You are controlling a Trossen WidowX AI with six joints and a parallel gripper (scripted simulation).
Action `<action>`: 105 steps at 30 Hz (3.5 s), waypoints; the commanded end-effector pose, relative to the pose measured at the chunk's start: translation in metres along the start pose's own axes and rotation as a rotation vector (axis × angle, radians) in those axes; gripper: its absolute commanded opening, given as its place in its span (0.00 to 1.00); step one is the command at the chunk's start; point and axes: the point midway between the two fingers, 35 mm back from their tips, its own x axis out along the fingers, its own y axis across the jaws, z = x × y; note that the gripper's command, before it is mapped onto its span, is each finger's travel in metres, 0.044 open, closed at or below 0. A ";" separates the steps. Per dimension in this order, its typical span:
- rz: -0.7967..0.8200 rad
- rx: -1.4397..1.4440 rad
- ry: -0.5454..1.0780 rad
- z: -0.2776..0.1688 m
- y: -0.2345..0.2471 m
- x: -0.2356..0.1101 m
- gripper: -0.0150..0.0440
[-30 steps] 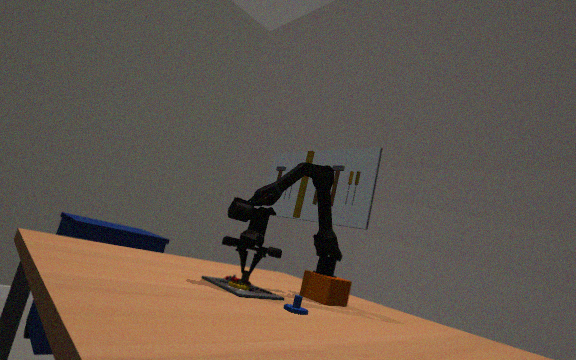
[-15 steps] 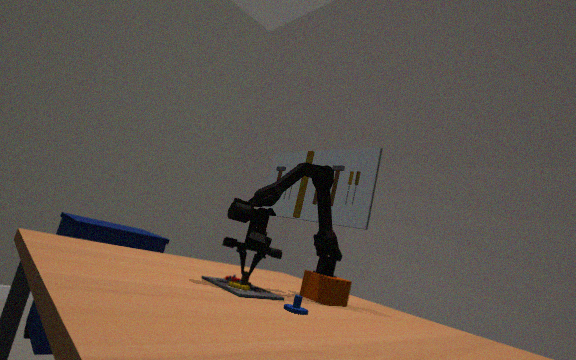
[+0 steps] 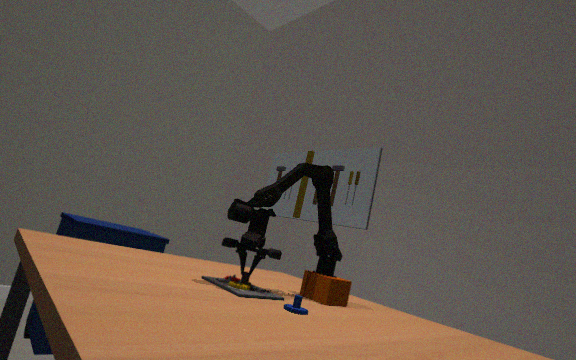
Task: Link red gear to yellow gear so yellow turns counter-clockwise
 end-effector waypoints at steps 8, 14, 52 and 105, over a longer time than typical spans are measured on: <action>0.000 0.214 0.002 0.000 -0.001 0.002 0.25; 0.000 0.138 0.002 0.000 -0.001 0.001 0.49; -0.001 -0.019 -0.001 -0.002 0.002 -0.093 1.00; 0.014 -0.047 -0.021 0.135 0.249 -0.129 1.00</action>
